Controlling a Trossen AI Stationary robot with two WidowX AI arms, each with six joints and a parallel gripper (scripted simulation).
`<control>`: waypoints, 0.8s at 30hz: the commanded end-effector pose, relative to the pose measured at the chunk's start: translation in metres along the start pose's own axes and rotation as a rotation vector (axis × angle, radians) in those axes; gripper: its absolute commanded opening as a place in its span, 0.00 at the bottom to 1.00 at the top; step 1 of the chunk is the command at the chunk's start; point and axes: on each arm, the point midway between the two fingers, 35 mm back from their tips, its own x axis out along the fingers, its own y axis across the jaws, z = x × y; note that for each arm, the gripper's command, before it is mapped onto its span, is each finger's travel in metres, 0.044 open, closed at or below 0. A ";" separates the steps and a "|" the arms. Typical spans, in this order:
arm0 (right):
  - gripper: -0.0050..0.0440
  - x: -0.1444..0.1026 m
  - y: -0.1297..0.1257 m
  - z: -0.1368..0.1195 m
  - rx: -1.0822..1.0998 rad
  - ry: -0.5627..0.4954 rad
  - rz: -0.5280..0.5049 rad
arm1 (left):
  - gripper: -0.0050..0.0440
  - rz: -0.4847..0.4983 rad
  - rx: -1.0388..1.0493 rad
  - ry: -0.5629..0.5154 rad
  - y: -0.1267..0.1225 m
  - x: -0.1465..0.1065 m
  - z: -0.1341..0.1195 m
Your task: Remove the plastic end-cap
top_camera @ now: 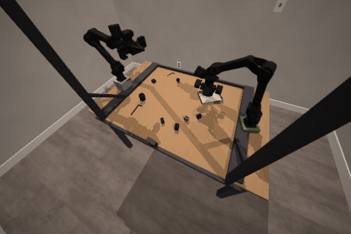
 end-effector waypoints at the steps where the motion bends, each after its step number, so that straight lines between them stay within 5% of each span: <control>1: 0.10 -0.005 0.012 -0.012 0.042 0.018 0.007 | 0.10 0.004 -0.002 -0.021 0.001 -0.001 0.008; 24: 0.10 0.012 0.022 -0.011 0.052 0.018 0.043 | 0.10 0.004 -0.002 -0.021 0.001 -0.001 0.008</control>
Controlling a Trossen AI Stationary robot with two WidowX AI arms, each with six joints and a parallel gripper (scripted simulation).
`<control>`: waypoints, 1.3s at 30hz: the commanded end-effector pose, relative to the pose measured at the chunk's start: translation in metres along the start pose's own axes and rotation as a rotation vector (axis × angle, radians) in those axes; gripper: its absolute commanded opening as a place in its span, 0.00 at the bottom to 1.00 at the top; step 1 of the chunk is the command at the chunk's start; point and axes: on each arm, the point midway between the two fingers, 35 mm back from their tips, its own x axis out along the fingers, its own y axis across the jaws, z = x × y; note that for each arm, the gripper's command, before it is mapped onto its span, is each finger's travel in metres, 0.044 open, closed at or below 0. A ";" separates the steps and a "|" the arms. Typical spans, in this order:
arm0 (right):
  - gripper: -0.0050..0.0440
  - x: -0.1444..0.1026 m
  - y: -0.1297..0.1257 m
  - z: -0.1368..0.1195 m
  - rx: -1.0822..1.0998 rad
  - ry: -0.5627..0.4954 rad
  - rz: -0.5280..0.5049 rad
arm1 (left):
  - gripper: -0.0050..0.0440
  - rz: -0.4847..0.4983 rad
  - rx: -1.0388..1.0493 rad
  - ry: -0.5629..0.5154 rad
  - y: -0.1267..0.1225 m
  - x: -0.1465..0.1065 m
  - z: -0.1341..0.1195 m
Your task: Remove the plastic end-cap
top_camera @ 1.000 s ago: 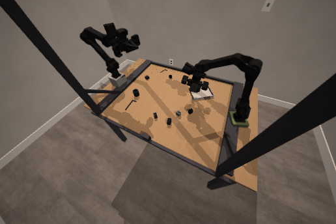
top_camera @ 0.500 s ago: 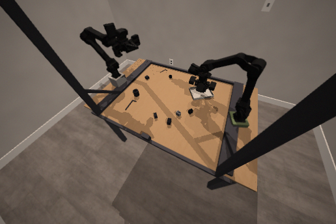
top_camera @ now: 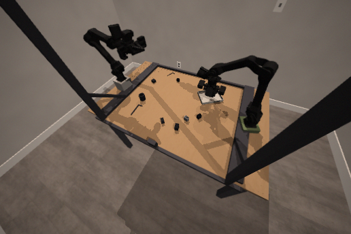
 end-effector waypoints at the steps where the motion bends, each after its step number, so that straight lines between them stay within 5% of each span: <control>1: 0.10 0.002 -0.002 -0.001 0.011 0.008 -0.013 | 0.10 0.004 -0.002 -0.021 0.001 -0.001 0.008; 39: 0.10 0.038 -0.002 0.012 0.009 0.011 -0.007 | 0.10 0.004 -0.002 -0.021 0.001 -0.001 0.008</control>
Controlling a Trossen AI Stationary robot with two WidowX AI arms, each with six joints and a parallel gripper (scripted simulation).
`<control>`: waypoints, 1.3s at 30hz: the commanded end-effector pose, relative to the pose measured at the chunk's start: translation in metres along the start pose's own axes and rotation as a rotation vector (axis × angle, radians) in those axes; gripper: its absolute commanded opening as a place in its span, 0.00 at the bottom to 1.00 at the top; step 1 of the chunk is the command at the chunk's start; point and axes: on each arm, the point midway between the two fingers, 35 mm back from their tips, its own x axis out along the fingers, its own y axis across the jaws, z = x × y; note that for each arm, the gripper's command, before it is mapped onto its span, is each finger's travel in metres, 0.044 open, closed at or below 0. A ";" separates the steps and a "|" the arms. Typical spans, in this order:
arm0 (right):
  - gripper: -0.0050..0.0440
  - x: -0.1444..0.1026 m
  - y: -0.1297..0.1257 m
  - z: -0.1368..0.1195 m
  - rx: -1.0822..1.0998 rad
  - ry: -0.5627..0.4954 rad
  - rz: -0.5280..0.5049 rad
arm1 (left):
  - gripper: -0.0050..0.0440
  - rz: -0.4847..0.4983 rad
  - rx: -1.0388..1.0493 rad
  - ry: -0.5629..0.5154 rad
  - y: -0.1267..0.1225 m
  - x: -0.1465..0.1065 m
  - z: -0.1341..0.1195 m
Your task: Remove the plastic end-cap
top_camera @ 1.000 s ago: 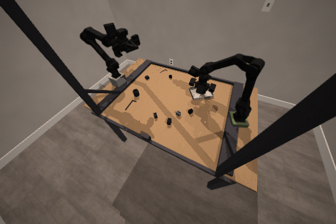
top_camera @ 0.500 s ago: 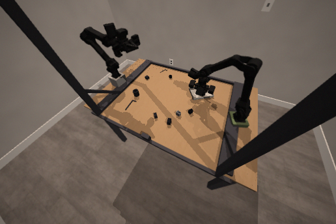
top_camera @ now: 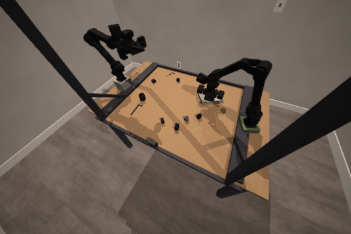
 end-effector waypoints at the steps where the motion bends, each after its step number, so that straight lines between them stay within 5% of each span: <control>1: 0.10 -0.003 -0.004 -0.003 0.013 0.010 -0.021 | 0.10 0.004 -0.002 -0.021 0.001 -0.001 0.008; 14: 0.10 0.002 -0.004 -0.001 0.014 0.010 -0.022 | 0.10 0.004 -0.002 -0.021 0.001 -0.001 0.008; 15: 0.51 -0.002 -0.005 -0.003 0.014 0.013 -0.026 | 0.10 0.004 -0.002 -0.021 0.001 -0.001 0.008; 39: 0.51 -0.002 -0.005 -0.003 0.014 0.013 -0.026 | 0.10 0.004 -0.002 -0.021 0.001 -0.001 0.008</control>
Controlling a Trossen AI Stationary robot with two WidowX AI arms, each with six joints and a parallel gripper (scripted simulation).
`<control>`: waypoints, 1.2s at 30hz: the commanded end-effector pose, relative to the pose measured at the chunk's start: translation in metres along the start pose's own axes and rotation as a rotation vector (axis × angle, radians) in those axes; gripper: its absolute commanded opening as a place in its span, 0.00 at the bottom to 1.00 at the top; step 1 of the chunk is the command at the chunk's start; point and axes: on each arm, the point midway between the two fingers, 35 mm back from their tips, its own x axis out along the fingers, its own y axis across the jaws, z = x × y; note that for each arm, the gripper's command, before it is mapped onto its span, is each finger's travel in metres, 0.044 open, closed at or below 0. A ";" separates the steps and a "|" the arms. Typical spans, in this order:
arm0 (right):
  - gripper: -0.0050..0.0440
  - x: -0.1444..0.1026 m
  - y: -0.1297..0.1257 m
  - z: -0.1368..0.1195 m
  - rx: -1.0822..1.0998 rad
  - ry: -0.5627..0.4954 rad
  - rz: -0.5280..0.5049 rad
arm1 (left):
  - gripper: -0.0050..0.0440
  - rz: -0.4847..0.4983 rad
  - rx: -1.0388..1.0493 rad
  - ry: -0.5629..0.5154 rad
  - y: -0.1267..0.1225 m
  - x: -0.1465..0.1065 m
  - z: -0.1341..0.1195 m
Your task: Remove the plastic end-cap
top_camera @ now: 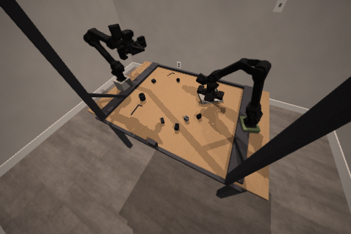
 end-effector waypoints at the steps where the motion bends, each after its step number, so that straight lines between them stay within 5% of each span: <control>1: 0.51 -0.007 -0.005 -0.004 0.014 0.010 -0.025 | 0.10 0.004 -0.002 -0.021 0.001 -0.001 0.008; 18: 0.51 -0.026 -0.006 -0.005 0.016 0.012 -0.032 | 0.10 0.004 -0.002 -0.021 0.001 -0.001 0.008; 28: 0.51 -0.080 -0.006 -0.005 0.018 0.012 -0.038 | 0.10 0.004 -0.002 -0.021 0.001 -0.001 0.008; 36: 0.51 -0.069 -0.004 -0.005 0.017 0.012 -0.037 | 0.10 0.004 -0.002 -0.021 0.001 -0.001 0.008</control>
